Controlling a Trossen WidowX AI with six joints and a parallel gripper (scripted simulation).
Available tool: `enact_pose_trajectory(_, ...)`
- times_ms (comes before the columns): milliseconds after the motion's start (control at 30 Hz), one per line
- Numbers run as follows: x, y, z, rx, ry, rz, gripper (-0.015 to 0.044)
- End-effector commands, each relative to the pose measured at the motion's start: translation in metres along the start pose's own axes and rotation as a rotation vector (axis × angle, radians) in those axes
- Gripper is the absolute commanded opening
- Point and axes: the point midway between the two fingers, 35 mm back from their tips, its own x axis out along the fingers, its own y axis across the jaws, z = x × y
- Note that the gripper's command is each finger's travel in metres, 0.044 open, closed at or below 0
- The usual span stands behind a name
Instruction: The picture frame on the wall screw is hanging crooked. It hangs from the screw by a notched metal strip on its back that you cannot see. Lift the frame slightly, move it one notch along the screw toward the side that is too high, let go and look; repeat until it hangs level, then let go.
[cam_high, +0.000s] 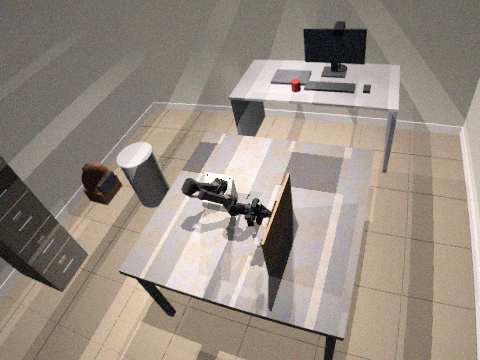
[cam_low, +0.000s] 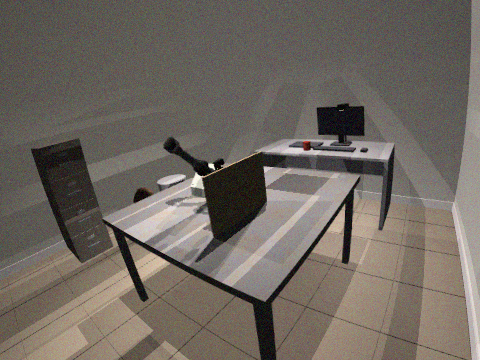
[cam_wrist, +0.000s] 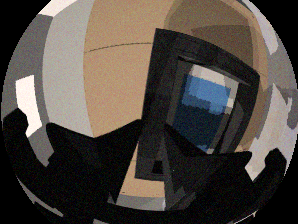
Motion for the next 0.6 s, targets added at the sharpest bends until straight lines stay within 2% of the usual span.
enact_pose_trajectory(0, 0.0002, 0.002, -0.0012, 0.001, 0.002, 0.008, 0.0)
enact_pose_trajectory(567, 0.0002, 0.002, -0.0062, 0.001, 0.002, 0.008, 0.0)
